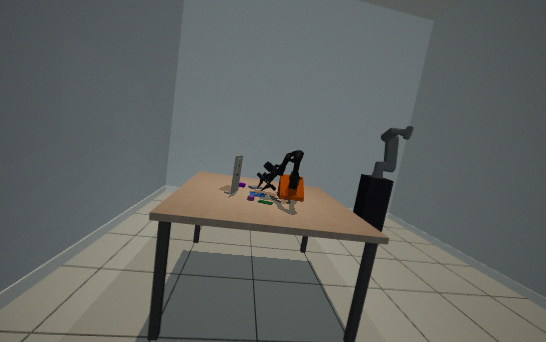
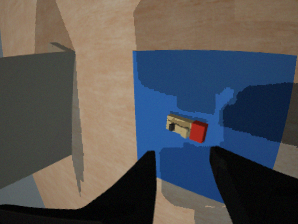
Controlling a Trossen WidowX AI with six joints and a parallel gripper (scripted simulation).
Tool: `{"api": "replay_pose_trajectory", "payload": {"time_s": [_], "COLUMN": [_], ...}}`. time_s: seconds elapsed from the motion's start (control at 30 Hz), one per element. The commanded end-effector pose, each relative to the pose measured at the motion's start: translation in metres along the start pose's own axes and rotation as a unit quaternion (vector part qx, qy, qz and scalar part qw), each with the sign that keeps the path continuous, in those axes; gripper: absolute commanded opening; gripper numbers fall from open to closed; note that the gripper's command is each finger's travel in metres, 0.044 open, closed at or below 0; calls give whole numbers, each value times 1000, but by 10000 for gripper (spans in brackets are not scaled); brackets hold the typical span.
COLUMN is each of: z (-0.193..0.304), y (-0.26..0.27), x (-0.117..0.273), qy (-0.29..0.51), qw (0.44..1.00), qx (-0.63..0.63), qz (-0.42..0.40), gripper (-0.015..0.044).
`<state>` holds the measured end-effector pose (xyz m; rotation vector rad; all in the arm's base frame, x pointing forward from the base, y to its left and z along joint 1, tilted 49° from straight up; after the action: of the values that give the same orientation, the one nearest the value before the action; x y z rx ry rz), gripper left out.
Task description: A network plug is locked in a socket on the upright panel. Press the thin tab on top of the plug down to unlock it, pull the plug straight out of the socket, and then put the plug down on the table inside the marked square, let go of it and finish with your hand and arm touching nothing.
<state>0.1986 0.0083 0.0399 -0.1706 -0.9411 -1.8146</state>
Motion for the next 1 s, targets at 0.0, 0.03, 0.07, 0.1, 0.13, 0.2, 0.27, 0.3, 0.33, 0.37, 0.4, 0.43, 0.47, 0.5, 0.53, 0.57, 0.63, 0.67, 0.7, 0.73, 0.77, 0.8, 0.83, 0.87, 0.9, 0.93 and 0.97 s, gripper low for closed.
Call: {"api": "replay_pose_trajectory", "payload": {"time_s": [0.0,0.03,0.07,0.1,0.13,0.2,0.27,0.3,0.33,0.37,0.4,0.43,0.47,0.5,0.53,0.57,0.63,0.67,0.7,0.73,0.77,0.8,0.83,0.87,0.9,0.93,0.97], "z": [-1,-1,-1,-2,-2,-3,-3,-4,-4,-4,-5,-5,-5,-5,-6,-6,-6,-7,-7,-7,-7,-8,-8,-8,-8,-8,-8], "y": [3,3,4,4,5,6,7,8,8,9,9,10,10,11,11,12,13,13,14,14,15,15,16,16,17,17,18], "x": [2,3,3,4,4,6,7,7,8,8,9,10,10,11,12,12,13,14,15,15,16,17,18,18,19,20,20], "qy": [0,0,0,-1,-1,-1,-2,-2,-2,-3,-3,-3,-3,-3,-4,-4,-4,-4,-4,-4,-5,-5,-5,-5,-5,-5,-5], "qw": [1000,1000,1000,1000,1000,1000,1000,1000,1000,1000,1000,1000,1000,1000,1000,1000,1000,1000,1000,1000,1000,1000,1000,1000,1000,1000,1000], "qx": [4,4,4,4,4,4,4,5,5,5,5,5,5,5,5,5,5,5,5,5,5,5,5,5,5,5,5], "qz": [-1,0,0,0,0,1,1,2,2,2,2,3,3,3,3,3,4,4,4,4,4,5,5,5,5,5,5], "gripper": [156,156,156,156,156,156,156,156,156,156,156,156,156,156,156,156,156,156,156,156,156,156,156,156,156,156,156]}}
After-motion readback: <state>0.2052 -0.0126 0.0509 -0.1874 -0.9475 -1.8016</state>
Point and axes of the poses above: the point midway between the two fingers, 35 mm back from their tips, its own x axis back along the fingers, its own y axis across the jaws, z = x × y, the point moved 10 cm from there along x, back along the fingers, and after that the axes turned 8 degrees about x, right-handed, at the moved point
